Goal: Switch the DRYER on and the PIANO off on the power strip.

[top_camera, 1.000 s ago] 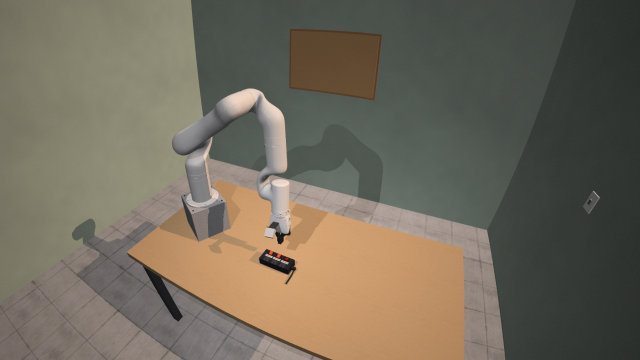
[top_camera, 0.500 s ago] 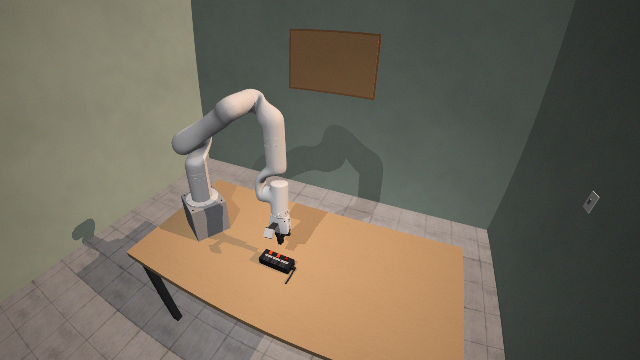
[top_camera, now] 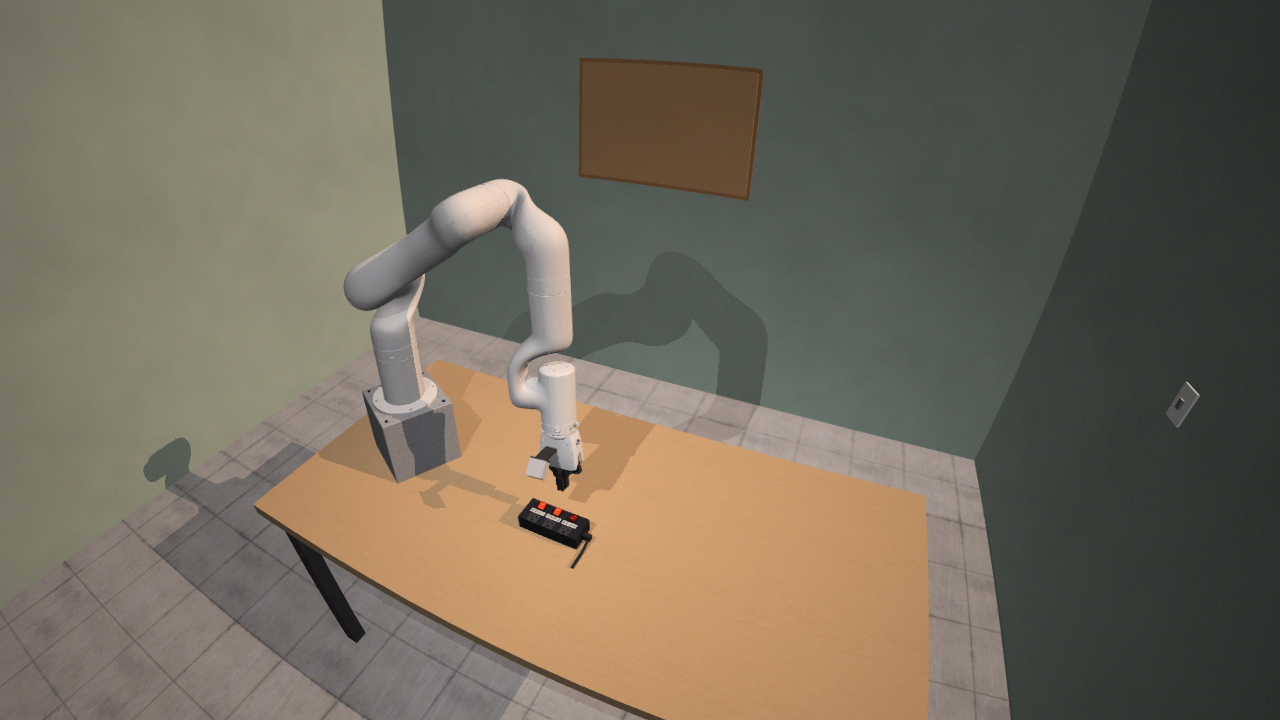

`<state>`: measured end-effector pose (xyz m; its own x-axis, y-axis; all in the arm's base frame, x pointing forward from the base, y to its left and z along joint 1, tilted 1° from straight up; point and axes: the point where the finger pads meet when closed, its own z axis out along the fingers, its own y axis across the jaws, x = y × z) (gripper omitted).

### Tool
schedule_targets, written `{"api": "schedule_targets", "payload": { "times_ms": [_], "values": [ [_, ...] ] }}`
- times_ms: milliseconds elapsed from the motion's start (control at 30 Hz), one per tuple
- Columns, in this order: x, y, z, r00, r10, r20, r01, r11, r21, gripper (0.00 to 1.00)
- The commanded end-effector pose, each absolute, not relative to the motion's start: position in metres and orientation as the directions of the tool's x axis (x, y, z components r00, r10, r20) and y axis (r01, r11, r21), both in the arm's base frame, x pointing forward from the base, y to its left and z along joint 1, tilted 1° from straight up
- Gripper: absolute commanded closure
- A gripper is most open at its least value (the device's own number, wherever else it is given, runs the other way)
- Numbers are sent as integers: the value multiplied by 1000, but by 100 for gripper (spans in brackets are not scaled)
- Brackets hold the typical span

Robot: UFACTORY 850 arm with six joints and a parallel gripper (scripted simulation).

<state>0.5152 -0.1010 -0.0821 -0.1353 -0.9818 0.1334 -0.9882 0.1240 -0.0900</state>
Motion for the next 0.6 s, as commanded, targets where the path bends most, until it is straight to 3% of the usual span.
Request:
{"api": "schedule_targets", "payload": {
  "times_ms": [0,567],
  "values": [
    [517,-101,-83,-156,-980,122,-983,143,-111,100],
    [517,-100,-87,-196,-976,99,-975,184,-125,100]
  ]
}}
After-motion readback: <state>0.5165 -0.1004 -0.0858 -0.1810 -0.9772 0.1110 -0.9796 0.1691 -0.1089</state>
